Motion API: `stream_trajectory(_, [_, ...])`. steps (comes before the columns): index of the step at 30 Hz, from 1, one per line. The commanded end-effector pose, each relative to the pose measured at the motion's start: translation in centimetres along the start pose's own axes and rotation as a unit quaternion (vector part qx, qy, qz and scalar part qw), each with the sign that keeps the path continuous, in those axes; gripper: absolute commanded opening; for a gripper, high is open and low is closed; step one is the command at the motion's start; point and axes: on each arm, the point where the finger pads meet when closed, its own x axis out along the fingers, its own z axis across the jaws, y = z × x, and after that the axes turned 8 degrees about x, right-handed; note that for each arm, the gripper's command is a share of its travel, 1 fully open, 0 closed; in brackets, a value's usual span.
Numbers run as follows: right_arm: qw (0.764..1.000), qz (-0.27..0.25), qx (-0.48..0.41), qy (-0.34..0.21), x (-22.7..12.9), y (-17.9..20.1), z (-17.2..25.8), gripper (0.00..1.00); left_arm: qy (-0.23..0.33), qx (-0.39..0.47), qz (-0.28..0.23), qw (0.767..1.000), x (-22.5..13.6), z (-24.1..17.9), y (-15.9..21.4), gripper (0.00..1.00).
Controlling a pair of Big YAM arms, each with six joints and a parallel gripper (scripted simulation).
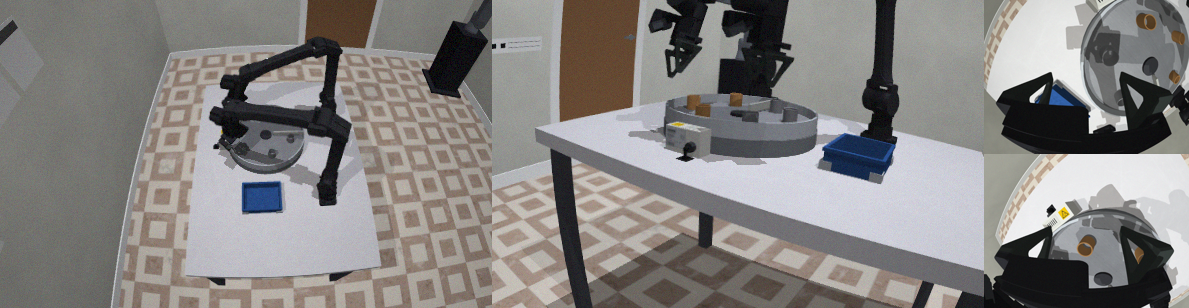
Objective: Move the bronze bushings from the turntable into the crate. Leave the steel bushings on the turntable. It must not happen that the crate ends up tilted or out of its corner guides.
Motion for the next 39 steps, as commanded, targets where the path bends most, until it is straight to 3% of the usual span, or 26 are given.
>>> stream_trajectory(1, [1.0, 0.019, 0.021, 0.003, -2.0, 3.8, 0.5, 1.0, -0.032, -0.067, -0.054, 0.996, -2.6, 5.8, 0.9, 1.0])
stream_trajectory(3, [0.998, 0.046, 0.029, 0.019, -4.5, 9.0, 0.1, 1.0, -0.049, -0.104, -0.076, 0.99, -3.4, 9.3, 2.1, 1.0])
stream_trajectory(5, [0.997, 0.058, 0.032, 0.028, -5.8, 11.5, -0.3, 1.0, -0.069, -0.144, -0.1, 0.982, -4.4, 13.0, 3.7, 1.0])
stream_trajectory(7, [0.996, 0.067, 0.036, 0.039, -7.1, 13.8, -0.9, 1.0, -0.092, -0.186, -0.124, 0.97, -5.5, 16.8, 5.8, 1.0])
stream_trajectory(9, [0.996, 0.067, 0.036, 0.039, -7.1, 13.8, -0.9, 1.0, -0.092, -0.186, -0.124, 0.97, -5.5, 16.8, 5.8, 1.0])
stream_trajectory(10, [0.995, 0.079, 0.04, 0.054, -8.7, 16.7, -1.9, 1.0, -0.104, -0.208, -0.136, 0.963, -6.2, 18.8, 7.1, 1.0])
stream_trajectory(17, [0.988, 0.108, 0.05, 0.099, -13.1, 24.1, -6.0, 1.0, -0.207, -0.353, -0.211, 0.888, -11.6, 30.8, 18.9, 1.0])
stream_trajectory(24, [0.982, 0.116, 0.055, 0.138, -16.1, 28.5, -10.2, 1.0, -0.334, -0.479, -0.261, 0.769, -18.6, 38.2, 35.8, 1.0])
stream_trajectory(26, [0.982, 0.116, 0.055, 0.138, -16.1, 28.5, -10.2, 1.0, -0.334, -0.479, -0.261, 0.769, -18.6, 38.2, 35.8, 1.0])
stream_trajectory(29, [0.981, 0.114, 0.063, 0.145, -15.5, 28.0, -9.8, 1.0, -0.392, -0.522, -0.273, 0.707, -21.9, 39.1, 43.9, 1.0])
stream_trajectory(34, [0.982, 0.114, 0.064, 0.138, -15.9, 27.9, -9.8, 1.0, -0.481, -0.572, -0.277, 0.604, -27.1, 37.7, 56.3, 1.0])
stream_trajectory(39, [0.982, 0.114, 0.061, 0.139, -15.8, 28.0, -9.8, 1.0, -0.561, -0.599, -0.267, 0.506, -31.8, 33.6, 66.7, 1.0])
